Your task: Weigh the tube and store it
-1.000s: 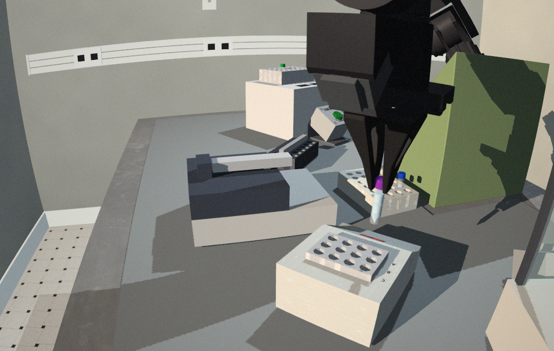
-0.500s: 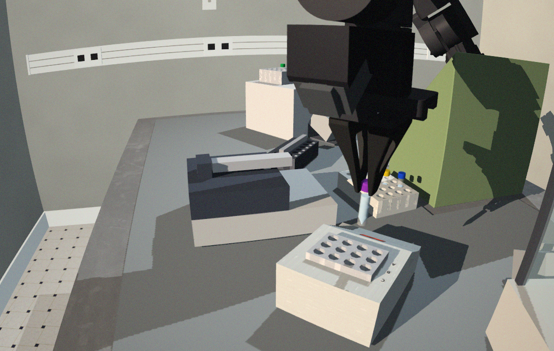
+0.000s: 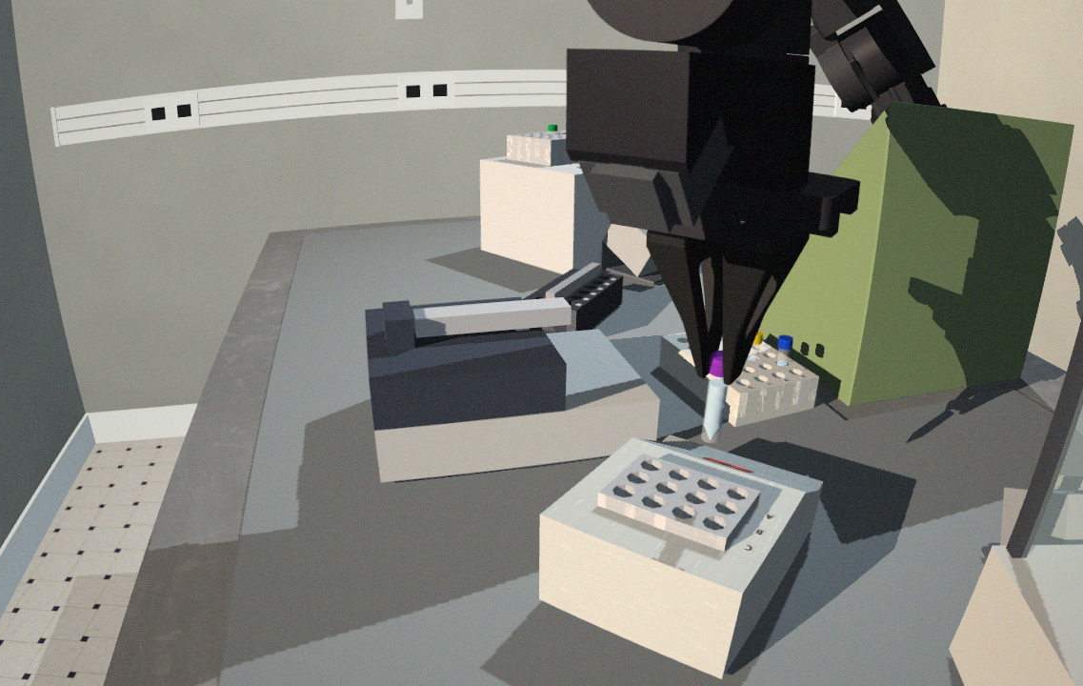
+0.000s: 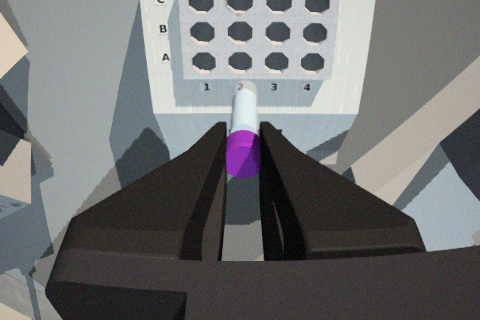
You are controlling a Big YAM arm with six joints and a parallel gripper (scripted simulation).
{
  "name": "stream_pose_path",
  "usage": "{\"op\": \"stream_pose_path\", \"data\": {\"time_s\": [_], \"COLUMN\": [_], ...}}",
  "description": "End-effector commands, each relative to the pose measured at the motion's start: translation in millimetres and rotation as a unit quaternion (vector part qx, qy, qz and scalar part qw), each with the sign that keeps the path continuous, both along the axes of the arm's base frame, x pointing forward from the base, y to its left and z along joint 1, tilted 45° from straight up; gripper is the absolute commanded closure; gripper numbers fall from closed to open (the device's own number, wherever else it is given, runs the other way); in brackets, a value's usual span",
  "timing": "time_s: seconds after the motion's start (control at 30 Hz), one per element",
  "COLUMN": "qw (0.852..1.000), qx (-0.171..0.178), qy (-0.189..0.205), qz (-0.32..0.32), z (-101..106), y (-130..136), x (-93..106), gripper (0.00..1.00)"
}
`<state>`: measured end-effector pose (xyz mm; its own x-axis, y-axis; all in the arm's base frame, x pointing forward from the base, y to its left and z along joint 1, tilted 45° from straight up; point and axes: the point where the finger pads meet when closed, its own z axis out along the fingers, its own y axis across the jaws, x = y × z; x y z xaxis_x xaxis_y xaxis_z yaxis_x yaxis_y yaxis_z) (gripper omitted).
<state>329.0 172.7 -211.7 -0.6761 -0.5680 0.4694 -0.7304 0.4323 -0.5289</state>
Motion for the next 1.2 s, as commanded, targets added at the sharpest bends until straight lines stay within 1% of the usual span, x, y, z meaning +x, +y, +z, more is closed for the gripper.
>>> {"op": "stream_pose_path", "data": {"time_s": [0.0,0.1,0.13,0.17,0.2,0.23,0.37,0.4,0.43,0.47,0.5,0.53,0.57,0.6,0.7,0.73,0.8,0.93,1.03,1.1,1.17], "qw": [1.0,1.0,1.0,1.0,1.0,1.0,1.0,1.0,1.0,1.0,1.0,1.0,1.0,1.0,1.0,1.0,1.0,1.0,1.0,1.0,1.0], "qx": [0.009,0.009,0.004,0.009,0.005,0.009,0.009,0.005,0.009,0.009,0.006,0.009,0.006,0.009,0.009,0.007,0.0,-0.002,0.002,-0.001,-0.001], "qy": [-0.009,-0.009,-0.005,-0.009,-0.006,-0.009,-0.009,-0.006,-0.009,-0.009,-0.007,-0.009,-0.007,-0.009,-0.009,-0.008,0.002,0.005,-0.001,0.003,0.003], "qz": [0.002,0.002,0.006,0.002,0.006,0.002,0.002,0.006,0.002,0.002,0.006,0.002,0.006,0.002,0.002,0.002,-0.004,-0.003,-0.003,-0.003,-0.003], "z": [1.0,0.8,-6.0,0.7,-6.0,0.5,0.4,-6.3,0.3,0.3,-6.2,0.2,-6.0,0.1,0.0,-9.0,-11.4,-13.5,-17.0,-19.3,-21.7], "y": [10.3,10.4,12.3,10.6,13.1,10.7,10.7,13.7,10.8,10.9,14.5,11.0,15.0,11.0,11.1,9.6,-7.3,-12.0,-10.2,-16.6,-18.6], "x": [7.2,7.0,-0.8,6.8,-0.9,6.7,6.6,-0.6,6.5,6.5,-0.1,6.4,0.3,6.3,6.2,1.7,0.6,-1.2,5.4,1.3,2.1], "gripper": [0.91,0.91,0.91,0.91,0.91,0.91,0.91,0.91,0.91,0.91,0.91,0.91,0.91,0.91,0.91,0.91,0.91,0.91,0.91,0.91,0.91]}}
